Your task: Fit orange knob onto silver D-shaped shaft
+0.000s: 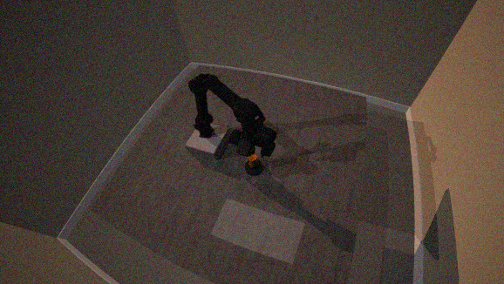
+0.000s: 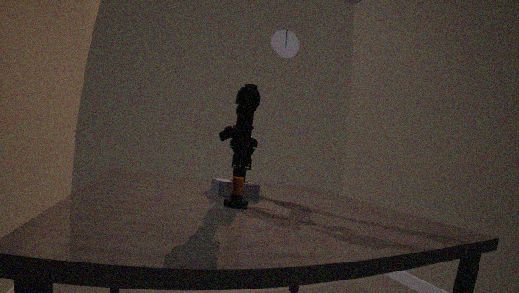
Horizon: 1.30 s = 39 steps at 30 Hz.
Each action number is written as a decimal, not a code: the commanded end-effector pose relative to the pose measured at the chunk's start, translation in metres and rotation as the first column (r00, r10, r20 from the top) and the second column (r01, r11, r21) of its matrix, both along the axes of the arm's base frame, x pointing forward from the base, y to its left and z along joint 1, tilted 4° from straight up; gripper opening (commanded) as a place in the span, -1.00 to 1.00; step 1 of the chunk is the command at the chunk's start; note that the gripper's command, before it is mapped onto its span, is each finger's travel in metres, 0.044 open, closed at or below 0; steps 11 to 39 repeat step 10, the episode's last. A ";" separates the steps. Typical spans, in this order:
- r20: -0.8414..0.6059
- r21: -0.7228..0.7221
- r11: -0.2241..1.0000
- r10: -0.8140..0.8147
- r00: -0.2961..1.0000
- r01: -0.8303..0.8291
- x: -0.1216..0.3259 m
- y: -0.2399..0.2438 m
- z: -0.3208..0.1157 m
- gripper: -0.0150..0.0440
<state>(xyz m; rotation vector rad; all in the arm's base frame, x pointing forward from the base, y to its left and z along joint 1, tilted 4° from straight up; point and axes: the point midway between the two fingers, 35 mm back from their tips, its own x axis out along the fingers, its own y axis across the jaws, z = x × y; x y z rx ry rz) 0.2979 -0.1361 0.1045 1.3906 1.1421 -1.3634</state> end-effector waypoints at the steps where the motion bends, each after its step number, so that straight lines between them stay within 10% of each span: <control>1: -0.005 0.002 1.000 0.004 1.000 -0.004 -0.001 0.000 0.013 1.00; 39: -0.005 0.002 1.000 0.004 1.000 -0.004 0.000 -0.001 0.013 1.00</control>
